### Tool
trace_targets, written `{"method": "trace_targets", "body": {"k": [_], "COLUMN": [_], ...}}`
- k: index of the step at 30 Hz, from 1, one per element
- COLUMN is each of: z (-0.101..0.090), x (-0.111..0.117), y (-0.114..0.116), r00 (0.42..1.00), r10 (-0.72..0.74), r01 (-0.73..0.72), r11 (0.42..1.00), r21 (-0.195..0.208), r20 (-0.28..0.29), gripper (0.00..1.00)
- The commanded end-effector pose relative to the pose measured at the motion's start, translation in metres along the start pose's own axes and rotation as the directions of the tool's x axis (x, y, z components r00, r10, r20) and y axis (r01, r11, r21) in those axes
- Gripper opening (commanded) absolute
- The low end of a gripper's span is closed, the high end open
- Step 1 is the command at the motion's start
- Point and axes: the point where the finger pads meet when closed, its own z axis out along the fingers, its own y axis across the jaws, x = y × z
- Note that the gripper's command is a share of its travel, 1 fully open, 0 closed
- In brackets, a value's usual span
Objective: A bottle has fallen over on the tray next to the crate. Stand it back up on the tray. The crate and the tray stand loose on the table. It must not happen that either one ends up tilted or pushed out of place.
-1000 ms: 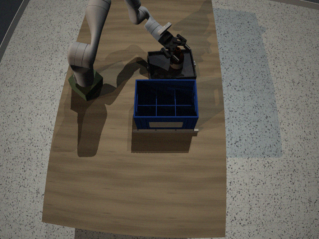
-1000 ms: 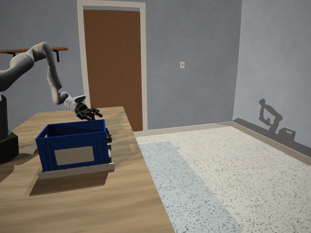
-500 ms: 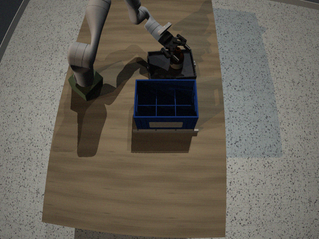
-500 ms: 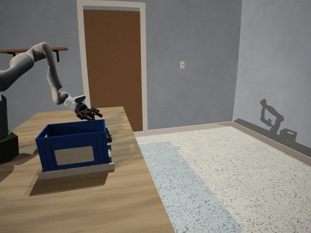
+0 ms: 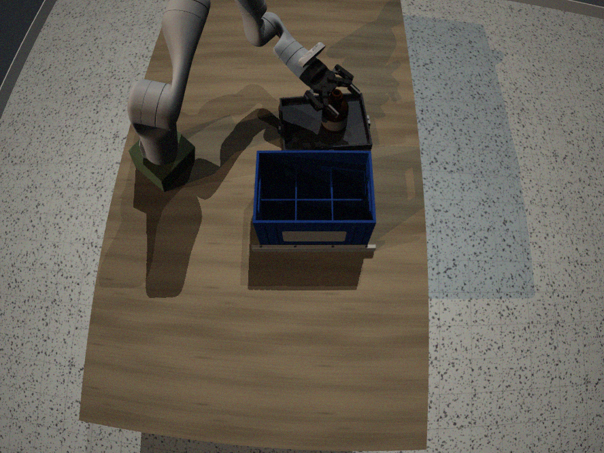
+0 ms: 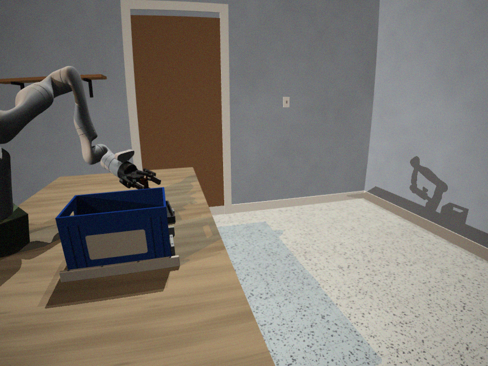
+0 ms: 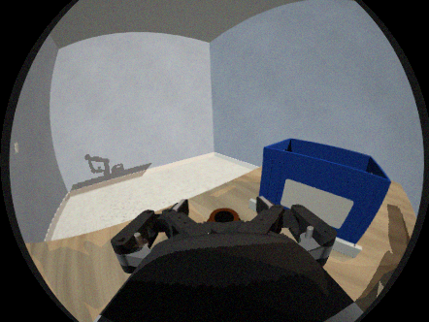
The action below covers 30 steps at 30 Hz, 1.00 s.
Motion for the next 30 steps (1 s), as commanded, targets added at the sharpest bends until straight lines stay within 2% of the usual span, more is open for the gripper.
{"method": "trace_targets", "body": {"k": [1, 30], "z": [-0.0002, -0.0005], "x": [-0.0042, -0.0020], "y": [-0.0012, 0.0001], "r00": [1.000, 1.000], "r10": [0.005, 0.002], "r01": [-0.005, -0.002], "r11": [1.000, 1.000], "r21": [0.002, 0.001], "r20": [0.009, 0.008], "gripper": [1.00, 1.00]}}
